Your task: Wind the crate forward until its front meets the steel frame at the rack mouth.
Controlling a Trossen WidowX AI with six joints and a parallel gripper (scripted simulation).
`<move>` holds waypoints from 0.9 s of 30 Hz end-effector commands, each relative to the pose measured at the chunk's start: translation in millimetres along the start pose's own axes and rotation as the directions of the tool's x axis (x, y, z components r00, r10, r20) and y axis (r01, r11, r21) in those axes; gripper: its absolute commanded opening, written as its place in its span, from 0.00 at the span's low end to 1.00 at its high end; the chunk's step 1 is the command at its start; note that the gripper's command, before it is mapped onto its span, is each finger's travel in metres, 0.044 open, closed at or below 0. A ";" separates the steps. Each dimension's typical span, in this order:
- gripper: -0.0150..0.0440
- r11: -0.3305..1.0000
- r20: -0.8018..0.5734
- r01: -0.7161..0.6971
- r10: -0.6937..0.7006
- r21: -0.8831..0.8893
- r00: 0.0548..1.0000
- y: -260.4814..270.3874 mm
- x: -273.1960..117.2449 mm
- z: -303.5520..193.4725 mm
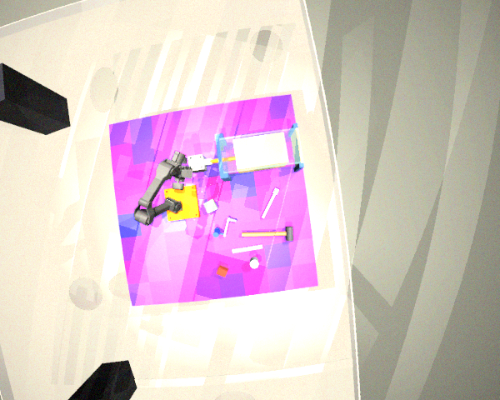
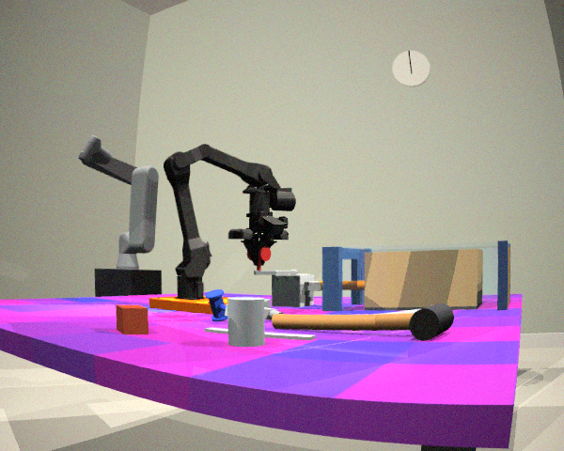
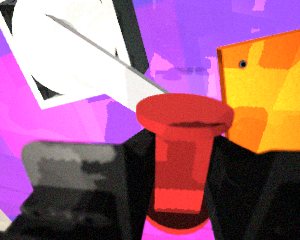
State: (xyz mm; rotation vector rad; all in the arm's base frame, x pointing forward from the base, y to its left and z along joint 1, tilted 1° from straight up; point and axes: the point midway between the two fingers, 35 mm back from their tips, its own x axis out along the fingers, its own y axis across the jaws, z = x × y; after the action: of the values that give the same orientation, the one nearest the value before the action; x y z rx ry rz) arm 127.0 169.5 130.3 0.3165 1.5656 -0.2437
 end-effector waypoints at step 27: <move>0.25 0.999 0.047 0.023 -0.024 0.024 0.999 -14.4 -1.1 51.7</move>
State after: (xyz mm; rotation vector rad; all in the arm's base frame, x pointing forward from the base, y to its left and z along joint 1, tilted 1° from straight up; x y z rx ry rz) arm 156.9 143.8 130.2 0.3098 1.5594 -0.2624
